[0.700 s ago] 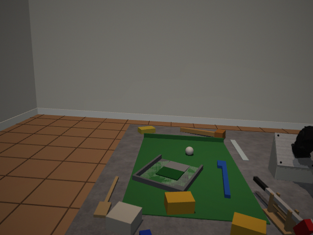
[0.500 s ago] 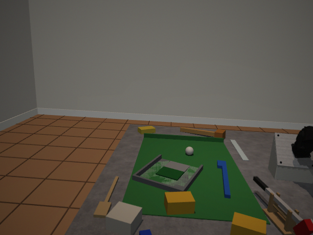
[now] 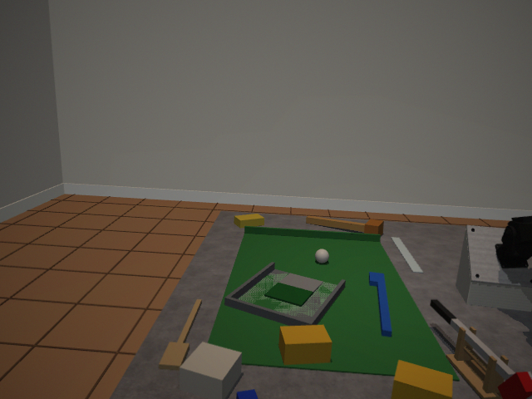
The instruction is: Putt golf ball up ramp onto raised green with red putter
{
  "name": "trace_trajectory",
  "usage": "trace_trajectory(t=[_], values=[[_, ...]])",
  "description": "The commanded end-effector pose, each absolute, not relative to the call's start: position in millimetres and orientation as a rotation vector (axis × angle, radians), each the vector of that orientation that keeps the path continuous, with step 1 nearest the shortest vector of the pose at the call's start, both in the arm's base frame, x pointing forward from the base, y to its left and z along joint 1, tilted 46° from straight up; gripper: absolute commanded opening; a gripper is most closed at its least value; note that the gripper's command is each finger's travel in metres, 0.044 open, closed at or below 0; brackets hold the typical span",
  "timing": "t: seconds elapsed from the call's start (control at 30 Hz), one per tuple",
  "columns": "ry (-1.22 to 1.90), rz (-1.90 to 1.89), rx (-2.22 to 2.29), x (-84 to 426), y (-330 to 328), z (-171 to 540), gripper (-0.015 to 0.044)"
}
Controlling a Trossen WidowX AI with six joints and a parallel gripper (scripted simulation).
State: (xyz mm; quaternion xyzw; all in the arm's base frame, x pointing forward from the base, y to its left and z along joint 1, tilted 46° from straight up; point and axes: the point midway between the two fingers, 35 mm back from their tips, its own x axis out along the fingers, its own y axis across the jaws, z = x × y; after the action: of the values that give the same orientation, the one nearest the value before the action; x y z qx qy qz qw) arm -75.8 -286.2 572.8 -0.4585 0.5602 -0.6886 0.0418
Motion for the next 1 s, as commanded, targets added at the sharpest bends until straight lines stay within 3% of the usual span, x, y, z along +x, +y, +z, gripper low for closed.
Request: trace_trajectory(t=[0.0, 0.5, 0.97], values=[[1.655, -1.852, -1.531, -35.1, -320.7, 549.0, 0.0440], [1.253, -0.847, -1.820, 159.3, -361.3, 420.7, 0.0440], [0.761, 0.094, -1.733, 304.2, -245.7, 271.6, 0.0440]])
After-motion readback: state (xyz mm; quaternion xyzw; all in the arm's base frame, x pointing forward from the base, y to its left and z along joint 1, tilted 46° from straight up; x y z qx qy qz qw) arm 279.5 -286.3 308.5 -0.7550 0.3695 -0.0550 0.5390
